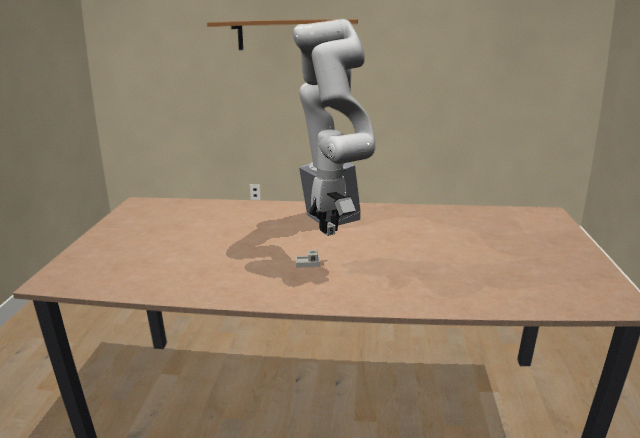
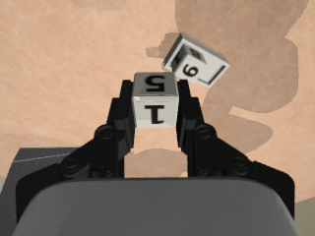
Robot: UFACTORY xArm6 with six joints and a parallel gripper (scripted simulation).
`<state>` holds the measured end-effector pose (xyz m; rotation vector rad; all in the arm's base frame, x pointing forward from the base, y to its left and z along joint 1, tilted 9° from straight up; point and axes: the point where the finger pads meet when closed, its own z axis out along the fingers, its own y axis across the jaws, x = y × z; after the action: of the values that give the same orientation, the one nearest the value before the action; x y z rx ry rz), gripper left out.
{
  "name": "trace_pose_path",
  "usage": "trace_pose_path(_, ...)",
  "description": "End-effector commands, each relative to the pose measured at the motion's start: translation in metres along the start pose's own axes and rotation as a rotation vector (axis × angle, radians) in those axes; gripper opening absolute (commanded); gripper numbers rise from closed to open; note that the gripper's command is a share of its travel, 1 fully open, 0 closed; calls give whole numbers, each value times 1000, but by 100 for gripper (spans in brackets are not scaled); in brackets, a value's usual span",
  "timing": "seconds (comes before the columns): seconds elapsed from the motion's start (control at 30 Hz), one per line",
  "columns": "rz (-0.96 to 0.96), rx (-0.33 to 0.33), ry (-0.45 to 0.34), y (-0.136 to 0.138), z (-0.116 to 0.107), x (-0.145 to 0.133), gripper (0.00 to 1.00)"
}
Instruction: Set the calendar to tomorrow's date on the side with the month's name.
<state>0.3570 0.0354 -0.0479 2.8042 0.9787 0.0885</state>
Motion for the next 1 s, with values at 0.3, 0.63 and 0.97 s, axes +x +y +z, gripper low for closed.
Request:
trace_pose_path(0.3, -419, 30, 4, -15, 0, 7, 27)
trace_pose_path(0.63, -740, 29, 9, -26, 1, 12, 27)
trace_pose_path(0.97, -995, 27, 12, -36, 1, 15, 27)
